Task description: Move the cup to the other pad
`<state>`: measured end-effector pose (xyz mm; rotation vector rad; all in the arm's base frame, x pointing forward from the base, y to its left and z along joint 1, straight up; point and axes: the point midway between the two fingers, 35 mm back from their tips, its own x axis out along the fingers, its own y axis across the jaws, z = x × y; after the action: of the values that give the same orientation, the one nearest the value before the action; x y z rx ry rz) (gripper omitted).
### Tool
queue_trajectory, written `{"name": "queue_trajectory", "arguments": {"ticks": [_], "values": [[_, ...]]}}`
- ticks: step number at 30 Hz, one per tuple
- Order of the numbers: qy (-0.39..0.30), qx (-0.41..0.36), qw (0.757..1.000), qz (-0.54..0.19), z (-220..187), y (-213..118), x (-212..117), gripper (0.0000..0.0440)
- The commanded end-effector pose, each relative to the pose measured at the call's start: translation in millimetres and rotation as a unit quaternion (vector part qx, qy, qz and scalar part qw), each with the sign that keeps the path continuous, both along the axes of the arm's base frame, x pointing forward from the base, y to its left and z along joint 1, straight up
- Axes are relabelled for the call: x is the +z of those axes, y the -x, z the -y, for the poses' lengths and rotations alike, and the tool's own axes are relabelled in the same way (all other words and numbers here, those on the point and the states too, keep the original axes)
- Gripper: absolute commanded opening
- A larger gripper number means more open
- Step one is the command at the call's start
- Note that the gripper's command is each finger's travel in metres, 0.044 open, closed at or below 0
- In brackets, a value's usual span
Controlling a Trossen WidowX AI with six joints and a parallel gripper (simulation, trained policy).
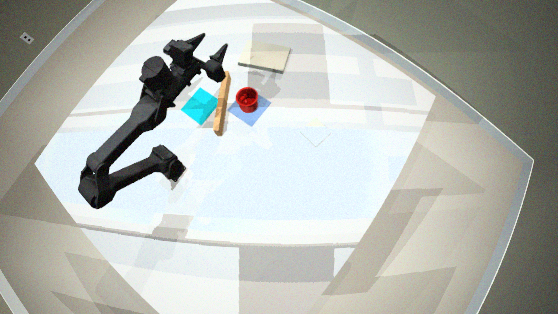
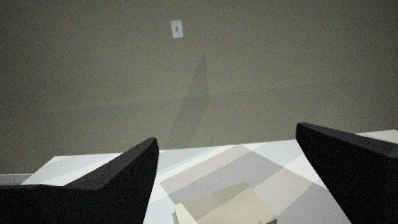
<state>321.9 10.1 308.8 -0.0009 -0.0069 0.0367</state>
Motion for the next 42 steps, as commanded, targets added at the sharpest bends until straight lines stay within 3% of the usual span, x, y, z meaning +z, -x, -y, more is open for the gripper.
{"name": "queue_trajectory", "arguments": {"ticks": [1, 15, 18, 23, 42], "values": [[0.0, -0.002, 1.0, -0.002, 0.3, -0.4, -0.3, 0.0374], [-0.002, -0.007, 0.997, -0.075, -5.3, -6.7, -17.3, 0.0022], [-0.003, -0.003, 0.995, -0.095, -8.9, -9.0, -21.2, 0.0033], [-0.006, 0.003, 0.992, -0.126, -14.6, -12.9, -26.3, 0.0094], [-0.015, 0.012, 0.965, -0.262, -31.0, -23.4, -49.0, 0.0073]]}}
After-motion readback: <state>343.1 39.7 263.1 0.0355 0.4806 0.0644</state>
